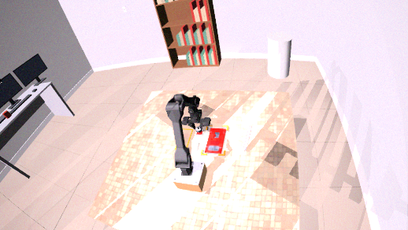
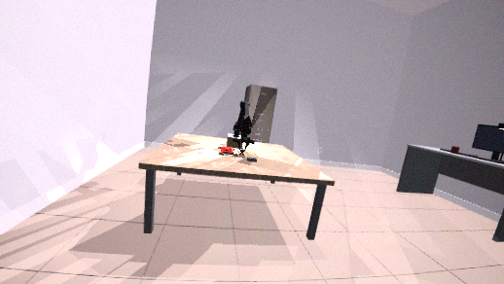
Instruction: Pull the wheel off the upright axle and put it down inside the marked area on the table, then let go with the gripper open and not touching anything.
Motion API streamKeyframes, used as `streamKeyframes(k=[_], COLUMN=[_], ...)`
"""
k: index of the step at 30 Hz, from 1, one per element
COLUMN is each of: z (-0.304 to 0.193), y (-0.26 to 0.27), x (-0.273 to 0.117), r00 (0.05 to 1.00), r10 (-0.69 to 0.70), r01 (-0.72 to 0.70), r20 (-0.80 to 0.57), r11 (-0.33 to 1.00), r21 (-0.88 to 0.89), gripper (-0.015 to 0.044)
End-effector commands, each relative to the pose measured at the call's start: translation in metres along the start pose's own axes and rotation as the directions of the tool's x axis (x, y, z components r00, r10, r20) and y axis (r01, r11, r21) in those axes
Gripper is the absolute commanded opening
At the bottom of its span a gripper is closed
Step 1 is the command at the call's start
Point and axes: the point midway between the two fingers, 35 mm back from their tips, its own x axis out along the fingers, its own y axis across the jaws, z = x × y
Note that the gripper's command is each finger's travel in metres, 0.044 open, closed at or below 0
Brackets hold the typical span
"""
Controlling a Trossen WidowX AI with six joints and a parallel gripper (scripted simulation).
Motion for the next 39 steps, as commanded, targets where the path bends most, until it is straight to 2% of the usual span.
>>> streamKeyframes(k=[1,39], z=[0.000,0.000], y=[0.000,0.000], x=[-0.003,-0.015], r00=[1.000,1.000], r10=[-0.001,-0.003], r01=[0.001,0.003], r20=[-0.002,0.000], r11=[1.000,1.000], r21=[0.001,0.002], gripper=[0.0000,0.0000])
